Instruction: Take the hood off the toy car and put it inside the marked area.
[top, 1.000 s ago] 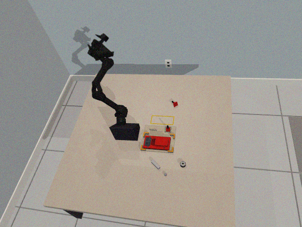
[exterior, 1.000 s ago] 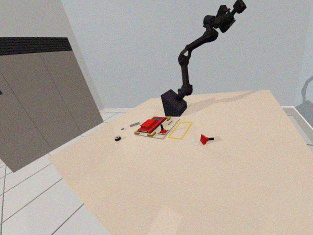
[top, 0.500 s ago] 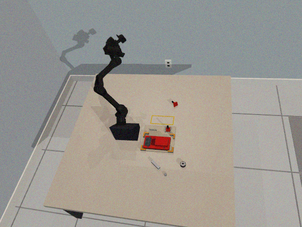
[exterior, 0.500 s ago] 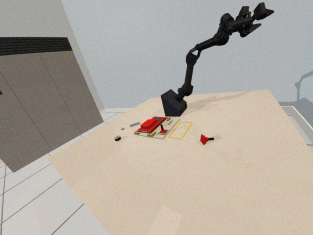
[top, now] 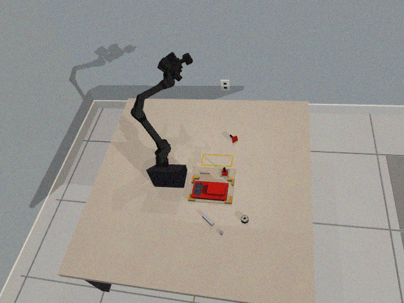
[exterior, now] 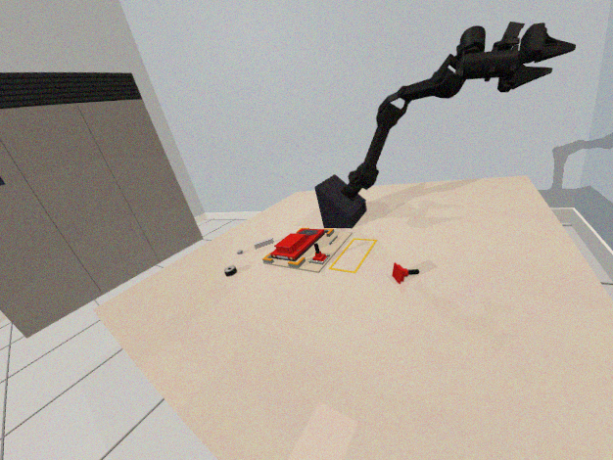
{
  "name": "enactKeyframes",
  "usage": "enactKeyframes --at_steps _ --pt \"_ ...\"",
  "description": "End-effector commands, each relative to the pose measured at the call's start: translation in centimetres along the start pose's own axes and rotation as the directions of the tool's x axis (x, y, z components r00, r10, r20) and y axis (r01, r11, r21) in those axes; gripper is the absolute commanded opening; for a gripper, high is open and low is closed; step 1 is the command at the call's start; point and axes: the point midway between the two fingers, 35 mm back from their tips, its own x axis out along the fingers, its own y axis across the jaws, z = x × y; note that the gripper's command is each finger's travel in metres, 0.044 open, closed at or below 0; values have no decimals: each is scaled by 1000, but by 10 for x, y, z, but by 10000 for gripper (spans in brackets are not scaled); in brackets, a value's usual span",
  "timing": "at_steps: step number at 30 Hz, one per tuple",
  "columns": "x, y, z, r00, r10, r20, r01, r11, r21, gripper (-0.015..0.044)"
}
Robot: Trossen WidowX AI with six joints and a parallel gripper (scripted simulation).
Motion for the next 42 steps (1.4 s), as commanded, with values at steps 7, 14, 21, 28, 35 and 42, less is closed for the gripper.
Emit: enactKeyframes --at_steps 7,14,21,28,35,42 --pt "-4 -71 -75 965 -188 -181 188 982 -20 440" --pt "-22 -122 -130 899 -303 -316 300 952 -60 440" --pt "-62 -161 -174 800 -396 -451 419 907 -53 440" --pt "-106 -197 -212 692 -473 -545 500 859 -111 440" --pt "-160 -230 -259 552 -507 -662 581 803 -131 440" --pt "-224 -250 -304 396 -495 -774 671 731 -125 440"
